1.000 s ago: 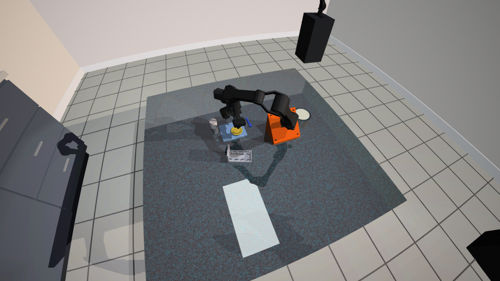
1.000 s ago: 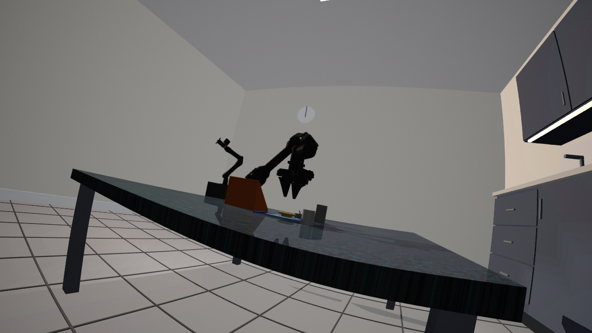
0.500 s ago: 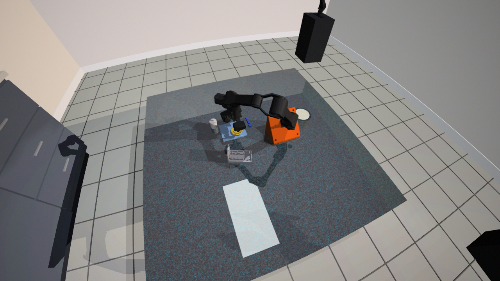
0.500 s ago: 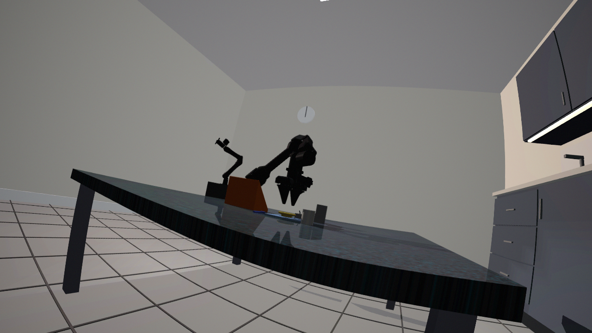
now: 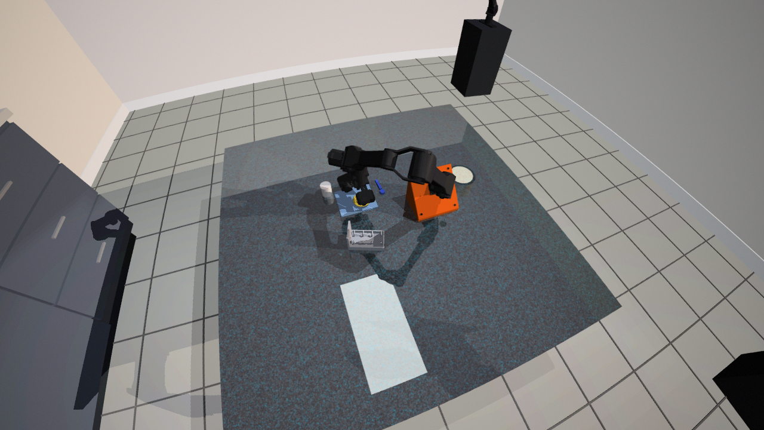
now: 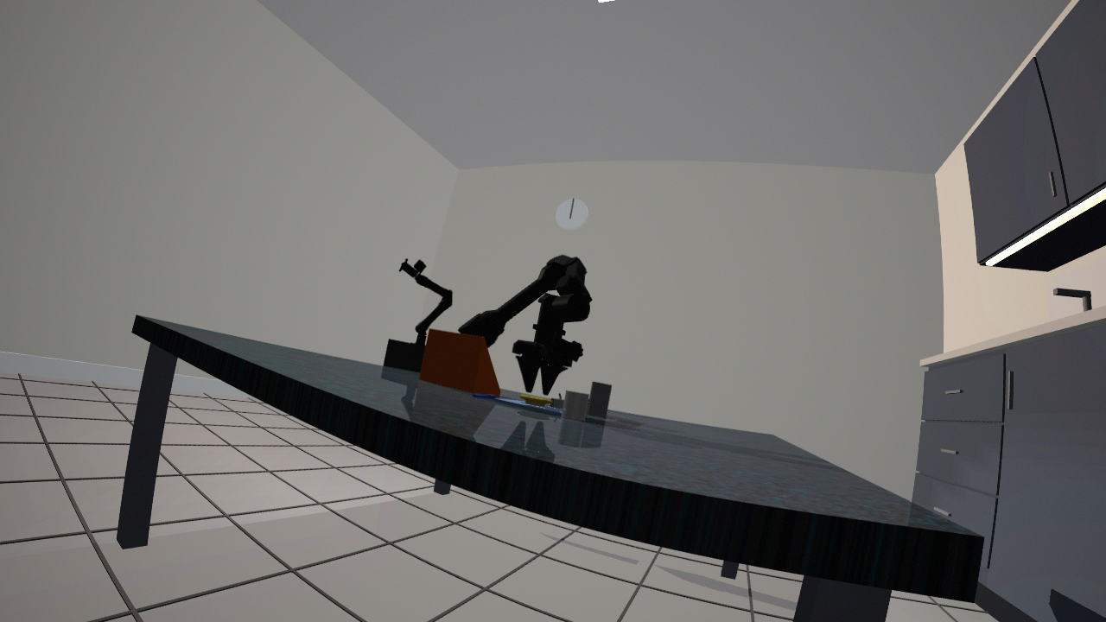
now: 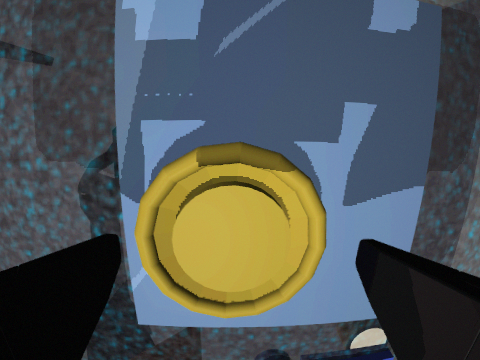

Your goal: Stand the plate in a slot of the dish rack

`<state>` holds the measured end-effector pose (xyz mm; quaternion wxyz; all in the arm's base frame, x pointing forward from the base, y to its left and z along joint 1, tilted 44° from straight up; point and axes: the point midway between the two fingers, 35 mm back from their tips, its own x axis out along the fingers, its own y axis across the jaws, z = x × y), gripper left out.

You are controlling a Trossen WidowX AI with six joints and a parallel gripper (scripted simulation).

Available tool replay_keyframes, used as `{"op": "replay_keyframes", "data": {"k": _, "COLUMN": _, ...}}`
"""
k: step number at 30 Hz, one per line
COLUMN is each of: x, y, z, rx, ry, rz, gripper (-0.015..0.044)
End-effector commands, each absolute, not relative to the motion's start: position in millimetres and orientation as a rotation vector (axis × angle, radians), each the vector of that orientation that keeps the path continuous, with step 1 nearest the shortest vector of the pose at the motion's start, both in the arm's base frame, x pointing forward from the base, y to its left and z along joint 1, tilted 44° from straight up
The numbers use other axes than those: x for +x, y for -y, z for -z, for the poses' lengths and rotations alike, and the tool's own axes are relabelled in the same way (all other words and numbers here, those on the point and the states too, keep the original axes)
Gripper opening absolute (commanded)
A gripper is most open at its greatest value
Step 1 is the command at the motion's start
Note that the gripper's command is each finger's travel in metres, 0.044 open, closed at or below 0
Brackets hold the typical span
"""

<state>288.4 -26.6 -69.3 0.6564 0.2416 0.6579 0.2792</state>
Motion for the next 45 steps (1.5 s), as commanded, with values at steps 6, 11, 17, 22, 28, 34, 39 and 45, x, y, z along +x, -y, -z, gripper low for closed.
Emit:
{"op": "replay_keyframes", "data": {"k": 6, "x": 286.5, "y": 13.9, "z": 79.6, "rx": 0.555, "ry": -1.494, "rz": -0.637, "gripper": 0.04}}
{"op": "replay_keyframes", "data": {"k": 11, "x": 285.8, "y": 8.9, "z": 84.0, "rx": 0.556, "ry": -1.493, "rz": -0.638, "gripper": 0.04}}
{"op": "replay_keyframes", "data": {"k": 17, "x": 285.8, "y": 8.7, "z": 84.2, "rx": 0.556, "ry": -1.493, "rz": -0.638, "gripper": 0.039}}
{"op": "replay_keyframes", "data": {"k": 22, "x": 285.8, "y": 8.7, "z": 84.2, "rx": 0.556, "ry": -1.493, "rz": -0.638, "gripper": 0.0376}}
{"op": "replay_keyframes", "data": {"k": 28, "x": 285.8, "y": 8.7, "z": 84.2, "rx": 0.556, "ry": -1.493, "rz": -0.638, "gripper": 0.0336}}
{"op": "replay_keyframes", "data": {"k": 34, "x": 288.1, "y": 14.3, "z": 80.0, "rx": 0.555, "ry": -1.493, "rz": -0.636, "gripper": 0.0218}}
{"op": "replay_keyframes", "data": {"k": 39, "x": 294.6, "y": 33.4, "z": 64.7, "rx": 0.551, "ry": -1.494, "rz": -0.63, "gripper": 0.0087}}
{"op": "replay_keyframes", "data": {"k": 45, "x": 300.3, "y": 55.4, "z": 45.6, "rx": 0.548, "ry": -1.495, "rz": -0.627, "gripper": 0.0}}
